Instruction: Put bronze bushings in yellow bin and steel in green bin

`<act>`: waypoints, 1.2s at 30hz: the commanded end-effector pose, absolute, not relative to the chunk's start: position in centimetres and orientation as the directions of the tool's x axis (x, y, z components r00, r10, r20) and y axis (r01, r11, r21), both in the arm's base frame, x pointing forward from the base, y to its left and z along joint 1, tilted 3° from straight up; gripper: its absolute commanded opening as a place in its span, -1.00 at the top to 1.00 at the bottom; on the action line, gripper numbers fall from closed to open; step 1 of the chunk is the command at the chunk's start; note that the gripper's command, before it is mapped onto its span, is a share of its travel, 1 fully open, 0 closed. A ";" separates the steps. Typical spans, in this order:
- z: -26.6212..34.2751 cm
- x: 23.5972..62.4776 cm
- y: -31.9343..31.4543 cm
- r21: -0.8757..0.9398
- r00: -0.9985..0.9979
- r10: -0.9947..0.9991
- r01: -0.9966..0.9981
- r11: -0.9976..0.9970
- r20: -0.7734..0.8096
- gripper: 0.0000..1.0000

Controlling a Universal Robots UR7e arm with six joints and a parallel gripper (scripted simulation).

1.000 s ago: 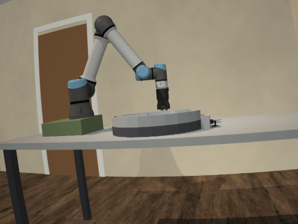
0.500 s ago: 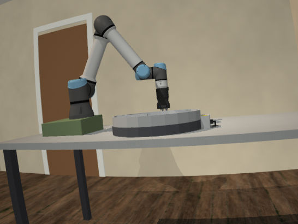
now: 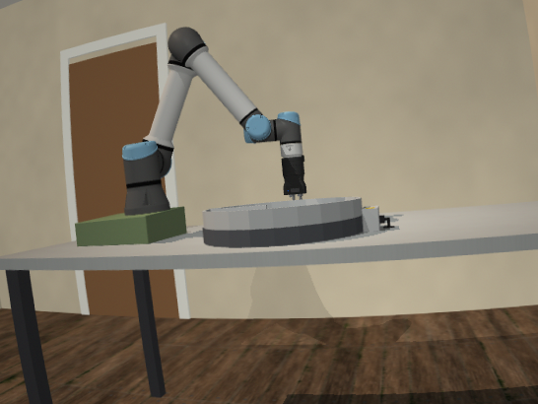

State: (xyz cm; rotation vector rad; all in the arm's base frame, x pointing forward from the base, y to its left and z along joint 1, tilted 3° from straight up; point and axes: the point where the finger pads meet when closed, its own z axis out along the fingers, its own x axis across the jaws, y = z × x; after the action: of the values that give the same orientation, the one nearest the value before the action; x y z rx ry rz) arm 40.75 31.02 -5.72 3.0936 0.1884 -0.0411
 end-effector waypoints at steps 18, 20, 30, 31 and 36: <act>-5.0 40.8 31.1 0.040 0.992 0.121 0.122 -0.992 -0.027 0.16; -5.0 40.8 31.1 0.040 0.992 0.121 0.122 -0.992 -0.027 0.16; -1.0 40.9 31.2 0.040 0.992 0.121 0.122 -0.992 -0.027 0.16; 0.0 40.9 31.3 0.040 0.992 0.121 0.122 -0.992 -0.027 0.16; 2.1 41.0 31.4 0.040 0.992 0.121 0.122 -0.992 -0.027 0.16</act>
State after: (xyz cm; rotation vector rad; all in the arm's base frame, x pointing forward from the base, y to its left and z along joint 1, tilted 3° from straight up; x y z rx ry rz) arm 40.90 31.28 -0.52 3.0944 0.1885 -0.0382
